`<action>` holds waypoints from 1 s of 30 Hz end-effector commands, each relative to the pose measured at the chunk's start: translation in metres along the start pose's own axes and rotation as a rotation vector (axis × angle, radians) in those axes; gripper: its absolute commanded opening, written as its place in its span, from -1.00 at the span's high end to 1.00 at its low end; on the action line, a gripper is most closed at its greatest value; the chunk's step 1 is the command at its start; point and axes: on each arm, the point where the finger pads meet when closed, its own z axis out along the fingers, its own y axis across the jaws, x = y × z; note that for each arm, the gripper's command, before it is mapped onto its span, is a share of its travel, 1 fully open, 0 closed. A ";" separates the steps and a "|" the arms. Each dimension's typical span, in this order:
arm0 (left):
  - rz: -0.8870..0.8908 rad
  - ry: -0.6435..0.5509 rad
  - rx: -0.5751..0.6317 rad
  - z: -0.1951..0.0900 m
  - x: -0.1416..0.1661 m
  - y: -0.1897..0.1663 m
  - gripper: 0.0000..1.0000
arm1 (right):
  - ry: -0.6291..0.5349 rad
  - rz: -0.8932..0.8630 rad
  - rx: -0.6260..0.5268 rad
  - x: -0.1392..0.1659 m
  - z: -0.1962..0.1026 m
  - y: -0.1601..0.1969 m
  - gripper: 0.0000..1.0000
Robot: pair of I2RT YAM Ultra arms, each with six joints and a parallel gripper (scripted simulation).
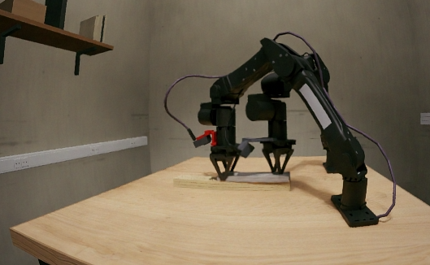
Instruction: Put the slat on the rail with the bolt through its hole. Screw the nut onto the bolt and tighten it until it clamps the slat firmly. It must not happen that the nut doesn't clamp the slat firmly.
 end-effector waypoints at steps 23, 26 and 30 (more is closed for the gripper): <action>0.000 -0.012 0.007 -0.005 -0.002 -0.001 -0.45 | 0.002 0.000 0.000 0.001 -0.015 0.000 0.32; 0.000 -0.012 0.007 -0.005 -0.002 -0.001 -0.45 | 0.002 0.000 0.000 0.000 -0.008 0.000 0.32; 0.000 -0.012 0.007 -0.005 -0.002 -0.001 -0.45 | 0.002 0.000 0.000 0.000 -0.008 0.000 0.32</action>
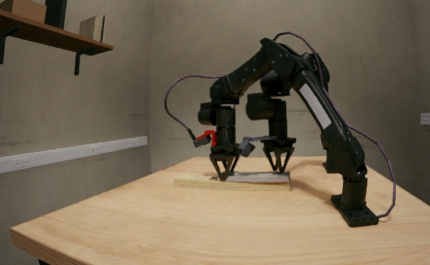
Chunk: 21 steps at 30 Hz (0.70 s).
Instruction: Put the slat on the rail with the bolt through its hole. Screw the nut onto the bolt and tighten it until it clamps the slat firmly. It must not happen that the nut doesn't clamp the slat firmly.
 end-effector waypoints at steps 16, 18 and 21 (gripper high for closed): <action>0.000 -0.012 0.007 -0.005 -0.002 -0.001 -0.45 | -0.012 0.000 -0.002 -0.002 -0.004 0.000 0.78; 0.000 -0.012 0.007 -0.005 -0.002 -0.001 -0.45 | -0.012 0.000 -0.002 -0.002 -0.004 0.000 0.78; 0.000 -0.012 0.007 -0.005 -0.002 -0.001 -0.45 | -0.012 0.000 -0.003 -0.002 -0.004 0.000 0.78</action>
